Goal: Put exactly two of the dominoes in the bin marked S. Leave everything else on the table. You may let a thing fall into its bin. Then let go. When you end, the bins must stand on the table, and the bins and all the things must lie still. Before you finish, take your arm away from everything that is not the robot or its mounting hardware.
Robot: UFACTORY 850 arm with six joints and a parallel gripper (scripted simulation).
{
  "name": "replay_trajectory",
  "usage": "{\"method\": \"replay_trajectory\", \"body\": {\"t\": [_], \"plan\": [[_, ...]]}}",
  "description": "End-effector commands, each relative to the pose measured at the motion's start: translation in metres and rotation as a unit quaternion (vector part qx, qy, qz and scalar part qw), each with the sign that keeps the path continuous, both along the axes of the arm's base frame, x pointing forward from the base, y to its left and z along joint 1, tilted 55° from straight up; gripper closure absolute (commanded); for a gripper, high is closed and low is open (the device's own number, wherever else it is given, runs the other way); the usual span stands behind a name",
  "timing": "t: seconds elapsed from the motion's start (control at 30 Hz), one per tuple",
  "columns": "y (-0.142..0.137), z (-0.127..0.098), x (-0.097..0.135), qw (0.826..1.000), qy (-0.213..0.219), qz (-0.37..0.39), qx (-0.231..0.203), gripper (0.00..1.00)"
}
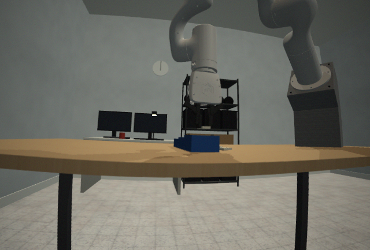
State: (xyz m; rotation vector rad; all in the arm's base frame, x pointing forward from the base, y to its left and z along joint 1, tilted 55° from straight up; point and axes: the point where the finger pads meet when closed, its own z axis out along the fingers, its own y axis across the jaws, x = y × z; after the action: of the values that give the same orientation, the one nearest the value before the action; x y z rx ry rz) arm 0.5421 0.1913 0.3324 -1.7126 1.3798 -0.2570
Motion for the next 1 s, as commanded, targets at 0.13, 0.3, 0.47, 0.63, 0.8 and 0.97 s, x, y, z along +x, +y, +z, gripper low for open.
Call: {"method": "replay_trajectory", "body": {"t": [0.13,0.3,0.47,0.63,0.8,0.97], "plan": [[-0.001,0.0,0.0,1.0,0.0,0.0,0.0,1.0],[0.0,-0.001,0.001,1.0,0.0,0.0,0.0,1.0],[0.005,-0.007,0.008,1.0,0.0,0.0,0.0,1.0],[0.008,-0.01,0.012,1.0,0.0,0.0,0.0,1.0],[0.013,-0.016,0.018,1.0,0.0,0.0,0.0,1.0],[0.018,-0.022,0.025,1.0,0.0,0.0,0.0,1.0]]}}
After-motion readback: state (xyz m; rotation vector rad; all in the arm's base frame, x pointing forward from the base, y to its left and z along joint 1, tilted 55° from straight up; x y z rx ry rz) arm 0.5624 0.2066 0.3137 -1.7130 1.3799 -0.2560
